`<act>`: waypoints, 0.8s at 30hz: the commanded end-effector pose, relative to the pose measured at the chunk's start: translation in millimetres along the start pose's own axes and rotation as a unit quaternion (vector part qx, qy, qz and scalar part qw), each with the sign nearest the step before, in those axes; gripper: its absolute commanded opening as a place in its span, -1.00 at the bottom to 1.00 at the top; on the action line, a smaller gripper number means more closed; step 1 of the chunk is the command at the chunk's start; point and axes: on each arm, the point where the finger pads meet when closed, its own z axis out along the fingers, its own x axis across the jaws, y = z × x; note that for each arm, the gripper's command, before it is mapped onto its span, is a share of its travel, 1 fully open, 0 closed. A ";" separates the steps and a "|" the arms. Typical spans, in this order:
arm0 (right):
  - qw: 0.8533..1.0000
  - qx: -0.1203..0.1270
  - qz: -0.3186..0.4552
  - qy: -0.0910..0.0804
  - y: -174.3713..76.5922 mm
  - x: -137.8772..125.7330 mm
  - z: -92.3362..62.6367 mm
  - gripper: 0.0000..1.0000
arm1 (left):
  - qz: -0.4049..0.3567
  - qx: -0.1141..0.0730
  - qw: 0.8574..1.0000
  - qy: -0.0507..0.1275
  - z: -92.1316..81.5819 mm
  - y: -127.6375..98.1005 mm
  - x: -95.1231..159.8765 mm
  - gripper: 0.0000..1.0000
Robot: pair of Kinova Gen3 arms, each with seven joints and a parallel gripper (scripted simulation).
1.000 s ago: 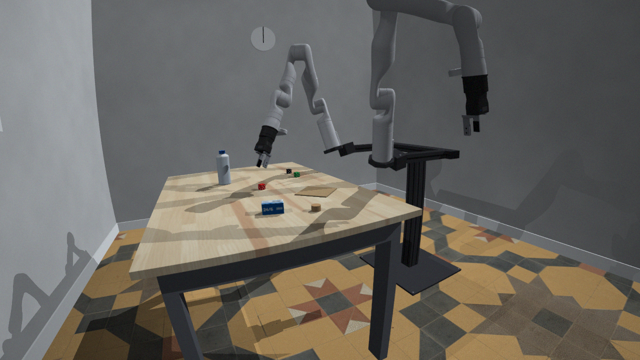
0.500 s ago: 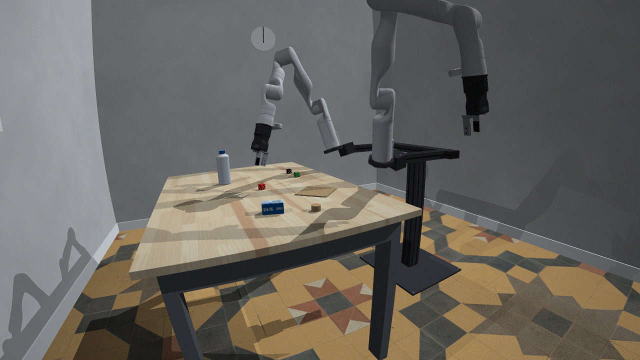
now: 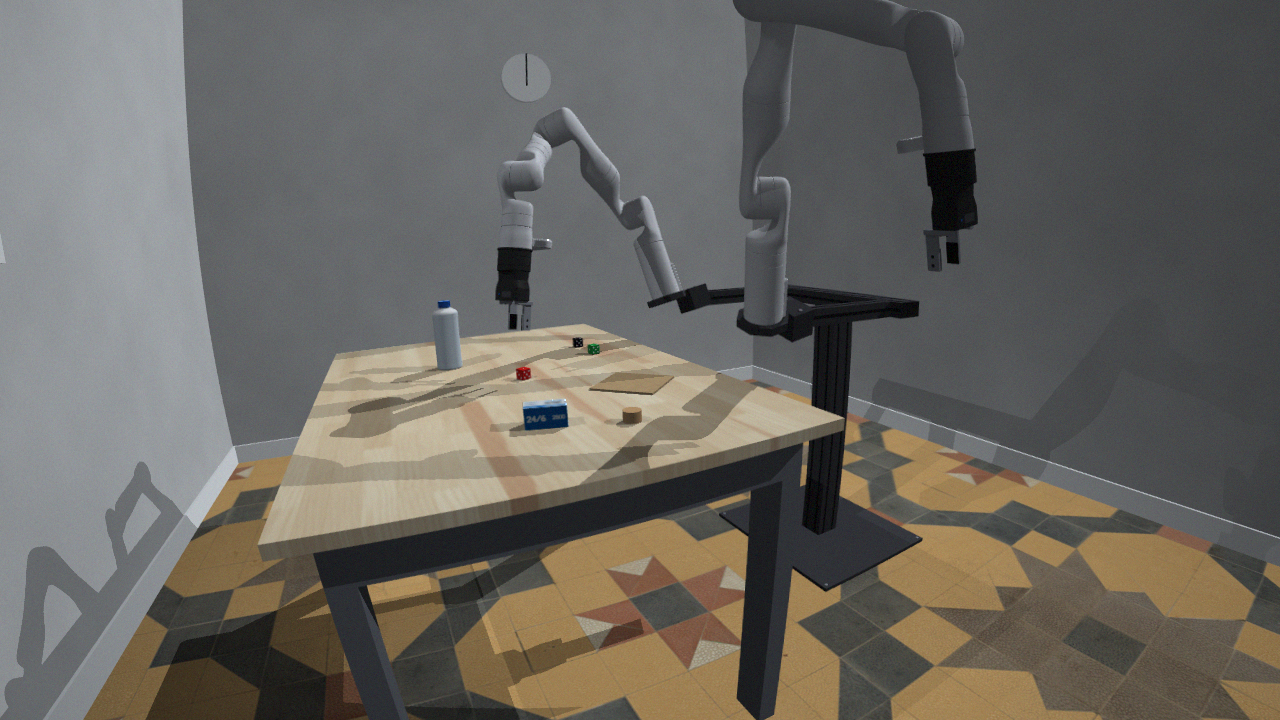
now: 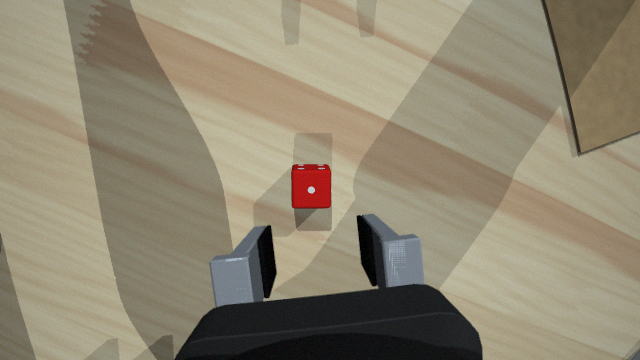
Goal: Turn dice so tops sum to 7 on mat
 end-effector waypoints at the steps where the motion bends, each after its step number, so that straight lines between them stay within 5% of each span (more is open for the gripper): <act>1: 1.000 0.024 0.000 -0.002 4.9 -0.4 -1.6 0.57 | 0.000 -0.001 1.000 0.000 -0.7 0.4 0.3 1.00; 24: 0.997 0.076 -0.001 0.000 10.7 0.0 -4.5 0.57 | 0.000 -0.001 1.000 0.000 -0.7 0.4 0.3 1.00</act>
